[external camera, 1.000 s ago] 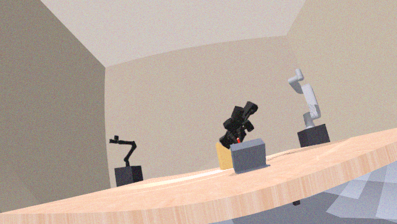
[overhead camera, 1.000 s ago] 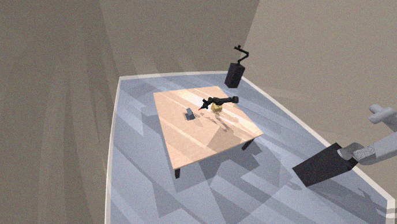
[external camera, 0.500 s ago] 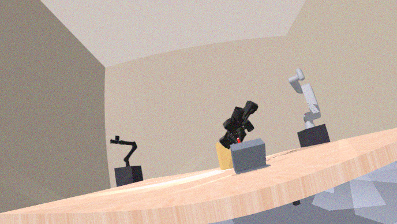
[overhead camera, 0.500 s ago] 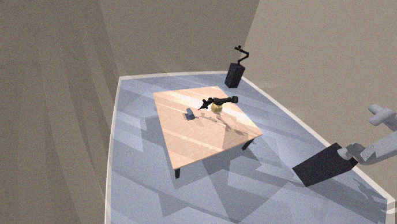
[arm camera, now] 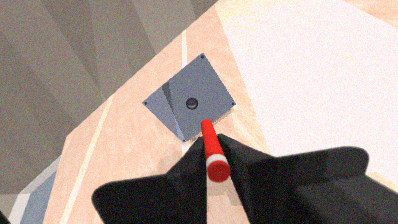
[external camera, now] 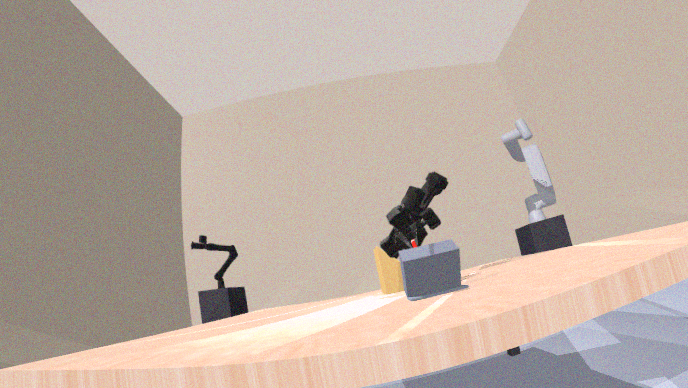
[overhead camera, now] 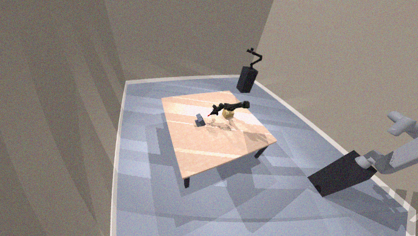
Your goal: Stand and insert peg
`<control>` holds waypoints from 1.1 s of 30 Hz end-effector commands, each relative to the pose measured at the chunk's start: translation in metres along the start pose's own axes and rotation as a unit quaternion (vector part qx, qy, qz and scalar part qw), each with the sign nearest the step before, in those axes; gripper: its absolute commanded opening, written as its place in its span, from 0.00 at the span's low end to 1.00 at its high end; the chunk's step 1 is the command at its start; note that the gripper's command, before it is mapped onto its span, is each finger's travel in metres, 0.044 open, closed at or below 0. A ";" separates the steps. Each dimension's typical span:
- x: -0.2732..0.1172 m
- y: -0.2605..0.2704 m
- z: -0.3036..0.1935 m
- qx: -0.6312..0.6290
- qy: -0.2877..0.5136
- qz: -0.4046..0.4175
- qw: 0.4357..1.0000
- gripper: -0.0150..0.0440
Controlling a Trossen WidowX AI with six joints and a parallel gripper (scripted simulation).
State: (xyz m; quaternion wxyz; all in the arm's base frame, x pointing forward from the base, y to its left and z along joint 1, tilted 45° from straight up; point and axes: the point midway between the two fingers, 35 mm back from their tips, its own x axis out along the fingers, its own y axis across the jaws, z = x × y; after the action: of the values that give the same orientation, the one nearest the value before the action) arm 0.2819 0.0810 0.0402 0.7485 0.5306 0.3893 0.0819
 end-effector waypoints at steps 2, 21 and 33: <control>0.003 0.001 0.003 0.001 -0.008 0.003 1.000 0.25; 0.014 0.004 0.006 0.002 -0.021 0.016 1.000 0.25; 0.021 0.005 0.007 0.003 -0.029 0.024 0.999 0.25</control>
State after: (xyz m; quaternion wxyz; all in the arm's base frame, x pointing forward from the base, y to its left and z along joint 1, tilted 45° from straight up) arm 0.2992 0.0895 0.0349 0.7546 0.5416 0.3606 0.0850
